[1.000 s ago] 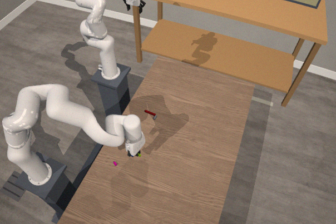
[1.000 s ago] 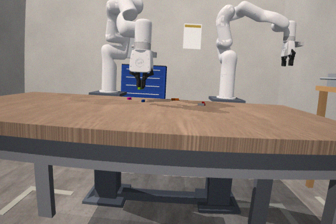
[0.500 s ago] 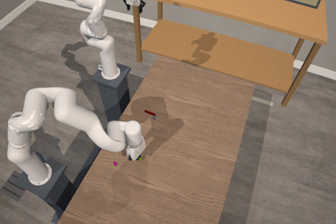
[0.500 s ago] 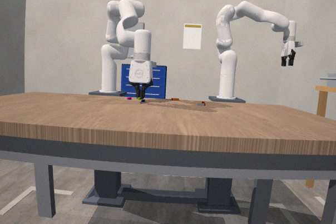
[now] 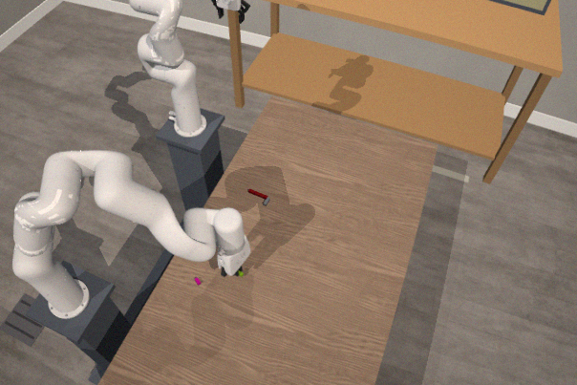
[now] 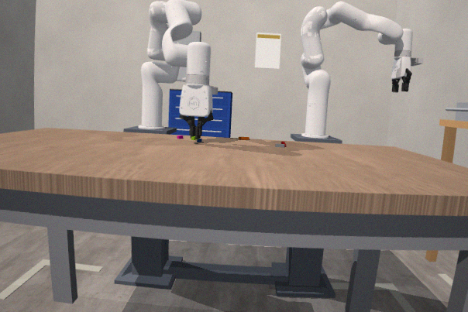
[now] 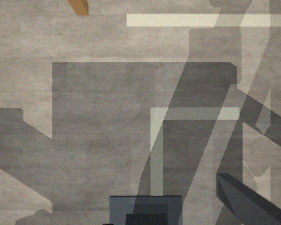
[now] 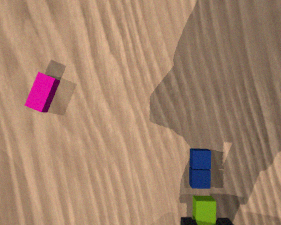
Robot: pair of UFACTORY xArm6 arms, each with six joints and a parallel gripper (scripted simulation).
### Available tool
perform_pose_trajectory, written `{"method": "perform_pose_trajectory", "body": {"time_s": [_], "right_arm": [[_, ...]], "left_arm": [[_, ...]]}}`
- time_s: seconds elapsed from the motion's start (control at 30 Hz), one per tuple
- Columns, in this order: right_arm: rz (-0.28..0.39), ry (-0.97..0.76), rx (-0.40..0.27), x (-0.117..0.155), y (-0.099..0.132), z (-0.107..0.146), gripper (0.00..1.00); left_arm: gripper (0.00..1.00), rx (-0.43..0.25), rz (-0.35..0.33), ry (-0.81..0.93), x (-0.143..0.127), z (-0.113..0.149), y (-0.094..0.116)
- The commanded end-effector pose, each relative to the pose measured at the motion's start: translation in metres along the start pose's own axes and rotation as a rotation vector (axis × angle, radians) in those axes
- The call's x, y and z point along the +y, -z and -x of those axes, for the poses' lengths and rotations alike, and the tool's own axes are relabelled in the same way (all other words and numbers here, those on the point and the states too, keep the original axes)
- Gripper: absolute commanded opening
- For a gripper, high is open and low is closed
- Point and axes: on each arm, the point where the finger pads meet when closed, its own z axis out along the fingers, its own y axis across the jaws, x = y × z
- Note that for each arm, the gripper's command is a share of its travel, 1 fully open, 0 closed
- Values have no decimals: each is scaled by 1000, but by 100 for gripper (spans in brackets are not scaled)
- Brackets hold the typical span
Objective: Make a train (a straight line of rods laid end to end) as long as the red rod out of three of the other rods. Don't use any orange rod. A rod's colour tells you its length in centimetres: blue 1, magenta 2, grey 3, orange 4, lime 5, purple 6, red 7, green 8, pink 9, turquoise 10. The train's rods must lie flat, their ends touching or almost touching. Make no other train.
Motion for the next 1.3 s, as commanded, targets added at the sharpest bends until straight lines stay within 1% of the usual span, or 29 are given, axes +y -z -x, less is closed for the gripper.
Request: {"method": "perform_pose_trajectory", "body": {"time_s": [0.0, 0.8, 1.27], "right_arm": [[4, 0, -4, 1, 2, 1, 6], [4, 0, -4, 1, 2, 1, 6], [4, 0, -4, 1, -6, 1, 6]], "left_arm": [[100, 5, 0, 0, 0, -1, 2], [100, 5, 0, 0, 0, -1, 2], [100, 5, 0, 0, 0, -1, 2]]}}
